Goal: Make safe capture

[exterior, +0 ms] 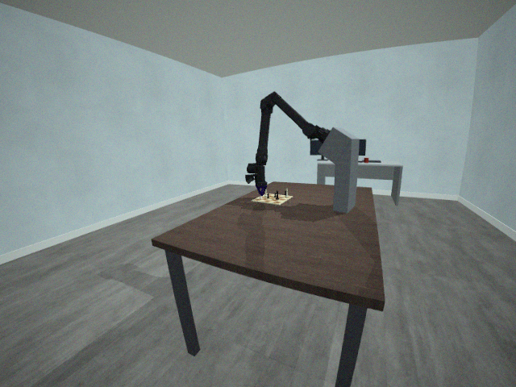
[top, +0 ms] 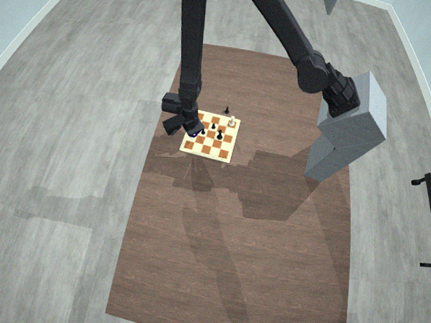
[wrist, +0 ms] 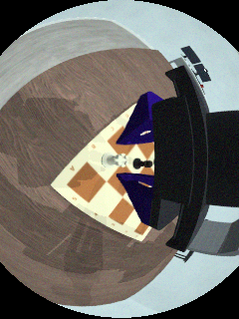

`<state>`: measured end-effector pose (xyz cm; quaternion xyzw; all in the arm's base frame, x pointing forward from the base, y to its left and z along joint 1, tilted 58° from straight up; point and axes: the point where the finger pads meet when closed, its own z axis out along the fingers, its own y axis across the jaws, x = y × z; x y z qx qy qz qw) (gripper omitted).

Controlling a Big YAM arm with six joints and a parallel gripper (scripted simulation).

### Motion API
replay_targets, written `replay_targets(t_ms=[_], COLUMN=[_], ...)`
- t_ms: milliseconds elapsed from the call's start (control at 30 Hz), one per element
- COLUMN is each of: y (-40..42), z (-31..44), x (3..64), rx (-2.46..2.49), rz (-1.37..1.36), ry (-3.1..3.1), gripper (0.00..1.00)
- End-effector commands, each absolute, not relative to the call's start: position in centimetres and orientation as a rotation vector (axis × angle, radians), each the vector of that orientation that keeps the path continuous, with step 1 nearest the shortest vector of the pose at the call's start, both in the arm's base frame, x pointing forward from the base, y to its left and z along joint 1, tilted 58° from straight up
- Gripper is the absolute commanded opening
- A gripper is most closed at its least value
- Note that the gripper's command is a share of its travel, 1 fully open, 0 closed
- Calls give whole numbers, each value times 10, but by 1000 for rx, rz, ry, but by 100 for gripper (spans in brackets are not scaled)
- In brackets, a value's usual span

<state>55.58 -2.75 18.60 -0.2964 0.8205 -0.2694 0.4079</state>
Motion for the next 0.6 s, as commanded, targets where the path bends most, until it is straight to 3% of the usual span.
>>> replay_targets(t_ms=[0, 567], y=[-32, -31], z=[180, 174], x=[566, 567], rx=[-752, -756], rz=[-684, -681], ry=[2067, 2074], gripper=[35, 35])
